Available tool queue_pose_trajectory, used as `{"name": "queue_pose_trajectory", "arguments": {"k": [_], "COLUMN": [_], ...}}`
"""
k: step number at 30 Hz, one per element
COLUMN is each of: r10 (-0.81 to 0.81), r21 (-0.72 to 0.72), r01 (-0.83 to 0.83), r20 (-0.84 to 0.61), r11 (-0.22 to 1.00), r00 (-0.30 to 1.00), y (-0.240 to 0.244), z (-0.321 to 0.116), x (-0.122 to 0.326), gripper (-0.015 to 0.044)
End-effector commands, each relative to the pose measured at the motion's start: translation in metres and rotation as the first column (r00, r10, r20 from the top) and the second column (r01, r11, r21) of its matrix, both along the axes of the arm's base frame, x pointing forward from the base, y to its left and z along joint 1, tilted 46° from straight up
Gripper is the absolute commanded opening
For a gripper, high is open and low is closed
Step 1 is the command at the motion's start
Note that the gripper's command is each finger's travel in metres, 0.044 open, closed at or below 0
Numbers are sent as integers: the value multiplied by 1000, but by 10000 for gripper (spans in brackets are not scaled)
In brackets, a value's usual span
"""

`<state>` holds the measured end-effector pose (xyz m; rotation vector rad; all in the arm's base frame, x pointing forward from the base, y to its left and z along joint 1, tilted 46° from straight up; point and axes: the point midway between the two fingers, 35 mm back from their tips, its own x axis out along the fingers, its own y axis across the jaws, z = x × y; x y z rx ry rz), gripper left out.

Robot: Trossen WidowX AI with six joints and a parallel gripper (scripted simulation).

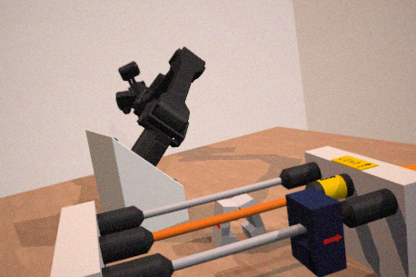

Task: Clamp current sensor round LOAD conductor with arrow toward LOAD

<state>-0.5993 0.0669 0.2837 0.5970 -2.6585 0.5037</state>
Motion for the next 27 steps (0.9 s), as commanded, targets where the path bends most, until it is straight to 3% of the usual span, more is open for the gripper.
{"name": "queue_pose_trajectory", "arguments": {"k": [1, 5, 12, 27], "r10": [0, 3, -73, -236], "r21": [-3, -76, -195, -515], "r01": [0, 0, 90, 311], "r20": [2, 38, 92, 207], "r11": [1000, 997, 977, 799], "r00": [1000, 999, 993, 949], "y": [0, 7, 71, 217], "z": [0, 0, 15, 70], "x": [0, 1, 20, 121], "gripper": [426, 440, 440, 440]}}
